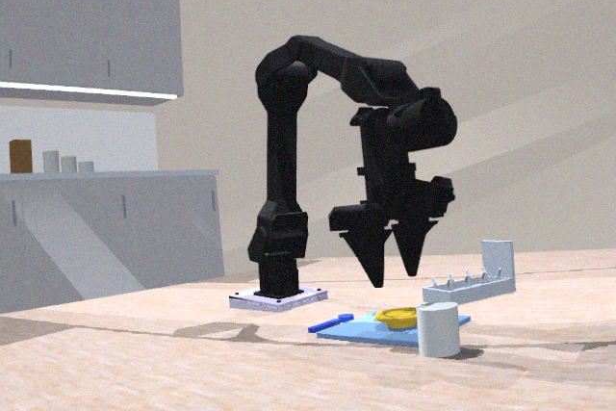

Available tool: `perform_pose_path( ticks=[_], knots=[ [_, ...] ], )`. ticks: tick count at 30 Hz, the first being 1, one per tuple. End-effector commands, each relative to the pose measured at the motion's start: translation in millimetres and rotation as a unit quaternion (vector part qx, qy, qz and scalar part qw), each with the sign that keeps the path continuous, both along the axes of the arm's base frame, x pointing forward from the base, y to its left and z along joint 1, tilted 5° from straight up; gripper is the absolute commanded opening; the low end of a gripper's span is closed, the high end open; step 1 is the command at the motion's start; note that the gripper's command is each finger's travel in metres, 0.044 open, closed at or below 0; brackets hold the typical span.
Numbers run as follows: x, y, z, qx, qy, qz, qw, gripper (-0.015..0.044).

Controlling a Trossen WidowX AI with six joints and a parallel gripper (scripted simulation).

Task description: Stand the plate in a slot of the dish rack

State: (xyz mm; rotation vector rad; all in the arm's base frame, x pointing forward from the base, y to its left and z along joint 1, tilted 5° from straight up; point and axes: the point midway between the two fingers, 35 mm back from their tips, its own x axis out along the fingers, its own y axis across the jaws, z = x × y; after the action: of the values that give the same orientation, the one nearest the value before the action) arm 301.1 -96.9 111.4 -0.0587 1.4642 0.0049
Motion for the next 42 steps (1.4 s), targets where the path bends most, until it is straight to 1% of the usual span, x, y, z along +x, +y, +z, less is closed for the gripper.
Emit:
perform_pose_path(
  ticks=[1, 32, 33, 34, 40, 42],
  knots=[
    [1.1, 0.1, -6.7, 0.001, 0.000, 0.002, 1.000, 0.0400],
    [7.3, 0.3, -53.4, 0.001, 0.000, 0.002, 1.000, 0.0400],
    [7.3, 0.3, -53.4, 0.001, 0.000, 0.002, 1.000, 0.0374],
    [7.3, 0.3, -53.4, 0.001, 0.000, 0.002, 1.000, 0.0361],
    [7.3, 0.3, -53.4, 0.001, 0.000, 0.002, 1.000, 0.0361],
    [7.3, 0.3, -53.4, 0.001, 0.000, 0.002, 1.000, 0.0348]
  ],
)
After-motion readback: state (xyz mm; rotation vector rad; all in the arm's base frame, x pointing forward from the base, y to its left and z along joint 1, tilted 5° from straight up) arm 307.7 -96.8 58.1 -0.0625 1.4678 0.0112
